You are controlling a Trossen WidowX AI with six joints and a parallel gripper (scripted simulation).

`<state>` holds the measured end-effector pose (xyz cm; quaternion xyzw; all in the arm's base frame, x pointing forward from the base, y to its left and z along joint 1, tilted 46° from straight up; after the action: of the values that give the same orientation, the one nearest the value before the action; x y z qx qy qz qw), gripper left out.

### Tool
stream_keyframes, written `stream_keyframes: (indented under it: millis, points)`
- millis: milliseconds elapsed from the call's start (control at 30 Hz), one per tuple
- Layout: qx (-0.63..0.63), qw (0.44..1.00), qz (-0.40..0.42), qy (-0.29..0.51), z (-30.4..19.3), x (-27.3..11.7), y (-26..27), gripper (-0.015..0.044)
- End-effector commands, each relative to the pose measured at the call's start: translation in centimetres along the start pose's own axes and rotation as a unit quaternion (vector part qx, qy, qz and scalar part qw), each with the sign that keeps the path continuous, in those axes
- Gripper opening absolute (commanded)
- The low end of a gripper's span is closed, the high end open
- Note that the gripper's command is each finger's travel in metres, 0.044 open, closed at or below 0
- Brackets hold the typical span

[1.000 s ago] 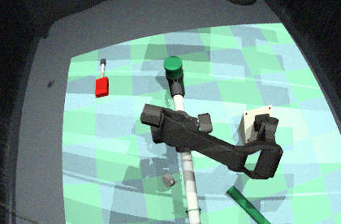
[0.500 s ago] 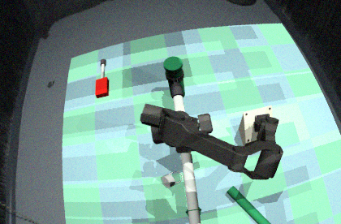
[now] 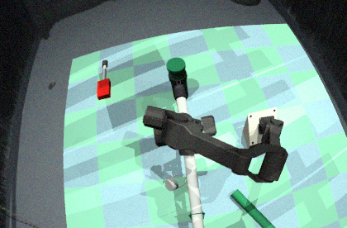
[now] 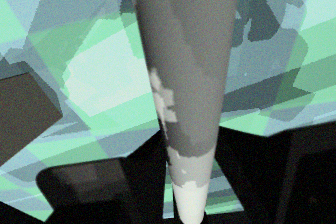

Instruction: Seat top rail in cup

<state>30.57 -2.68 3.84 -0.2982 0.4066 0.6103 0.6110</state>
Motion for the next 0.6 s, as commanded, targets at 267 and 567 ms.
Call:
stream_keyframes:
  millis: [267, 567]
  points:
    - [0.001, 1.000, -0.001, 0.003, -0.11, -0.16, 0.00, 0.0000]
    - [0.001, 1.000, -0.001, 0.005, -0.23, -0.31, 0.00, 0.0000]
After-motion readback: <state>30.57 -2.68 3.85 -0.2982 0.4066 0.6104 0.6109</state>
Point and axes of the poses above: the point midway between the two fingers, 35 mm back from their tips, its own x axis out along the fingers, its own y axis across the jaws, z = x × y, the point moved 2 cm from there along -x, back along the fingers, and after that the axes turned 12 degrees about x, right-handed, at the moved point
